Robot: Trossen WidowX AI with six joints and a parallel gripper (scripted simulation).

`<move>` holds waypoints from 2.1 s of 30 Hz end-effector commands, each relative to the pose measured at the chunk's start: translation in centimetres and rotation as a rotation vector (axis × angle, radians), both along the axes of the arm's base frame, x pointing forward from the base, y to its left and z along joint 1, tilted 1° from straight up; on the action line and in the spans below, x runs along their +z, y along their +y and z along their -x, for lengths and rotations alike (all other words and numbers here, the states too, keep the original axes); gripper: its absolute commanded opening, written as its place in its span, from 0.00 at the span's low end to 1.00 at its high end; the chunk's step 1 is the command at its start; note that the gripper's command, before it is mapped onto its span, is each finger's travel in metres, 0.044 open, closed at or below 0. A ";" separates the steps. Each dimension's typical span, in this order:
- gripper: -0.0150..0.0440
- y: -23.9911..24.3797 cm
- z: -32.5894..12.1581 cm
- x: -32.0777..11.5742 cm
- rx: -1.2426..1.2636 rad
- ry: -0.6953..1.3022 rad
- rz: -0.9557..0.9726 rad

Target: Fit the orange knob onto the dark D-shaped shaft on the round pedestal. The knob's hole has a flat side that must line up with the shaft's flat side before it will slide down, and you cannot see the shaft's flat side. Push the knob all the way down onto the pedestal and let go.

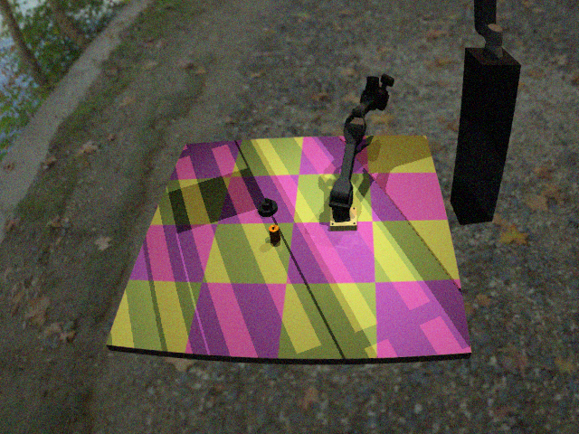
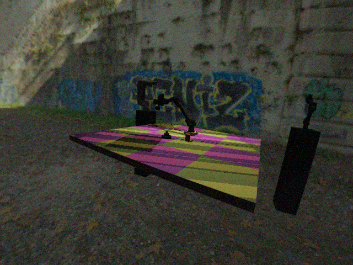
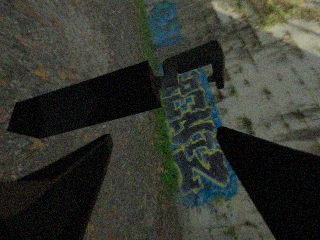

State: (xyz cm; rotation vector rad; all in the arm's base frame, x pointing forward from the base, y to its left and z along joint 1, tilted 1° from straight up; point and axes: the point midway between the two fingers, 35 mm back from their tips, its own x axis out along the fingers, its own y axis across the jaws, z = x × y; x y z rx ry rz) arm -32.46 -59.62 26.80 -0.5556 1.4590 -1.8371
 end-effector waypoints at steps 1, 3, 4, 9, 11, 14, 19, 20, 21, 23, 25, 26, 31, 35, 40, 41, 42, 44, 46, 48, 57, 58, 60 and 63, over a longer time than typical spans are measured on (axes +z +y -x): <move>0.98 0.0 0.0 0.0 0.000 0.000 0.000; 1.00 -0.2 -0.5 -0.1 0.010 -0.006 -0.003; 1.00 -0.5 -1.2 -0.2 0.023 -0.014 -0.007; 1.00 -2.5 -8.3 -1.5 0.152 -0.091 -0.054; 1.00 -3.0 -11.2 -2.0 0.201 -0.121 -0.074; 1.00 -3.5 -15.4 -2.7 0.257 -0.196 -0.089; 1.00 -3.4 -22.6 -4.0 0.345 -0.323 -0.125; 1.00 -3.3 -23.8 -4.2 0.359 -0.345 -0.133; 1.00 -3.2 -24.8 -4.4 0.370 -0.363 -0.140; 1.00 -2.9 -28.1 -4.7 0.409 -0.401 -0.163; 1.00 -2.3 -31.8 -5.1 0.451 -0.442 -0.192; 1.00 -1.9 -33.6 -5.3 0.471 -0.462 -0.207; 1.00 0.7 -41.8 -6.2 0.561 -0.553 -0.289; 1.00 4.0 -48.4 -7.0 0.629 -0.621 -0.370; 1.00 9.3 -55.6 -7.9 0.699 -0.692 -0.483; 1.00 10.5 -56.9 -8.1 0.712 -0.704 -0.507; 1.00 11.6 -57.7 -8.4 0.711 -0.703 -0.524; 1.00 14.3 -59.8 -8.9 0.721 -0.712 -0.569; 1.00 17.2 -62.1 -9.2 0.743 -0.734 -0.625; 1.00 20.2 -64.2 -9.6 0.762 -0.752 -0.682; 1.00 34.7 -69.7 -10.8 0.816 -0.803 -0.952; 1.00 36.3 -69.9 -10.9 0.818 -0.805 -0.982; 1.00 39.3 -70.2 -11.1 0.819 -0.805 -1.038; 1.00 43.0 -70.2 -11.4 0.811 -0.791 -1.098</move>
